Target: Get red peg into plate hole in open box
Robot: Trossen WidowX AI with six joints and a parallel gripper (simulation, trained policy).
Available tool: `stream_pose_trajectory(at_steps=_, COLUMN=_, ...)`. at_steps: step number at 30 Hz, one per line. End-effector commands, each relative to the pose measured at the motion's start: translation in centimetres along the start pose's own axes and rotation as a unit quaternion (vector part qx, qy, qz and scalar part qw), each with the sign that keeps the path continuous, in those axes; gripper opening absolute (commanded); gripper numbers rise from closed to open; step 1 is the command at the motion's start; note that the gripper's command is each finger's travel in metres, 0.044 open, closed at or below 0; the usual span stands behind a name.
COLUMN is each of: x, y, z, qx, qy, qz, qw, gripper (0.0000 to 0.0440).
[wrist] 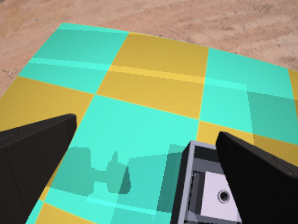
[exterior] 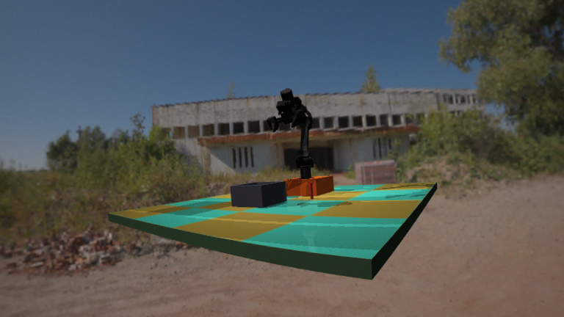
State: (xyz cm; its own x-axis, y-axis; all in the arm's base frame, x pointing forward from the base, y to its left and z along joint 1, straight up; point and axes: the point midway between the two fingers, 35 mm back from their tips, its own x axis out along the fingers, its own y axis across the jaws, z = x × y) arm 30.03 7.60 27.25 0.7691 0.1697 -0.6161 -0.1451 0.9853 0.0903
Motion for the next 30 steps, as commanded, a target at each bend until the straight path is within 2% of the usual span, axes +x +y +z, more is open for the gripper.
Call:
stream_pose_trajectory(at_steps=1, x=1.0, y=-0.2, z=-3.1, qx=0.041, qy=0.066, qz=-0.015, qw=0.997, gripper=0.0440)
stream_pose_trajectory(at_steps=7, x=1.4, y=-0.2, z=-6.7, qx=0.098, qy=0.148, qz=-0.041, qw=0.983, gripper=0.0440)
stream_pose_trajectory(at_steps=14, x=1.3, y=-0.1, z=-10.8, qx=0.160, qy=0.237, qz=-0.084, qw=0.955, gripper=0.0440)
stream_pose_trajectory(at_steps=21, x=0.6, y=0.2, z=-14.6, qx=0.214, qy=0.316, qz=-0.143, qw=0.913, gripper=0.0440)
stream_pose_trajectory(at_steps=30, x=-0.3, y=0.9, z=-19.0, qx=0.263, qy=0.394, qz=-0.238, qw=0.848, gripper=0.0440)
